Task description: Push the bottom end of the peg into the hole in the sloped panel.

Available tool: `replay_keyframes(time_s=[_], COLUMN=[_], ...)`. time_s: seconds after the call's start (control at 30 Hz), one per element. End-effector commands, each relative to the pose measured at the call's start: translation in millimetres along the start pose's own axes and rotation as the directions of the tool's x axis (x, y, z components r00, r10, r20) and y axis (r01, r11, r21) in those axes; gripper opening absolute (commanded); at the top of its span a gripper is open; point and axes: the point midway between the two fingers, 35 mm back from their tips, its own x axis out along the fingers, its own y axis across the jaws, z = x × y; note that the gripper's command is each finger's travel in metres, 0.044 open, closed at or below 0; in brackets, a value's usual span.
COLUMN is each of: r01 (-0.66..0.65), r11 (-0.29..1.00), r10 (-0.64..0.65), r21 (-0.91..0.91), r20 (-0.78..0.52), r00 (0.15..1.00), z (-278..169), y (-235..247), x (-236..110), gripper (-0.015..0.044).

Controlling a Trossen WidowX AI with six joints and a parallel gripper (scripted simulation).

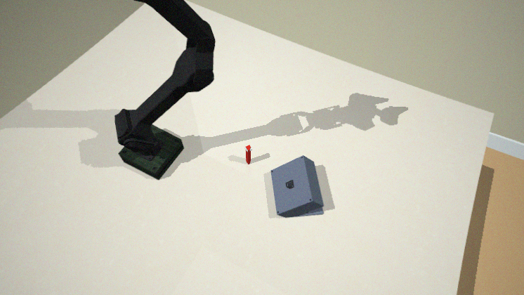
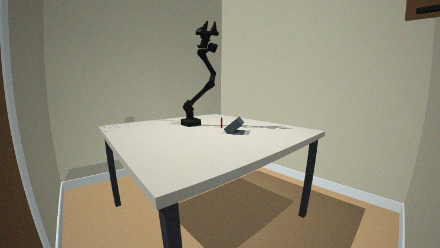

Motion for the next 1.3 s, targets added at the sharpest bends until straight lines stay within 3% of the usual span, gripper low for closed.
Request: replay_keyframes(time_s=[0.0, 0.53, 1.27], r01=[-0.002, -0.162, -0.423], r11=[1.0, 0.911, 0.518], r10=[0.002, 0.13, 0.275], r21=[0.004, 0.378, 0.744], r20=[0.001, 0.11, 0.323], r00=[1.0, 0.985, 0.905], z=[0.3, 34.4, 107.6], y=[0.9, 58.1, 120.6], x=[-0.1, -14.2, -45.9], gripper=[0.0426, 0.044, 0.044])
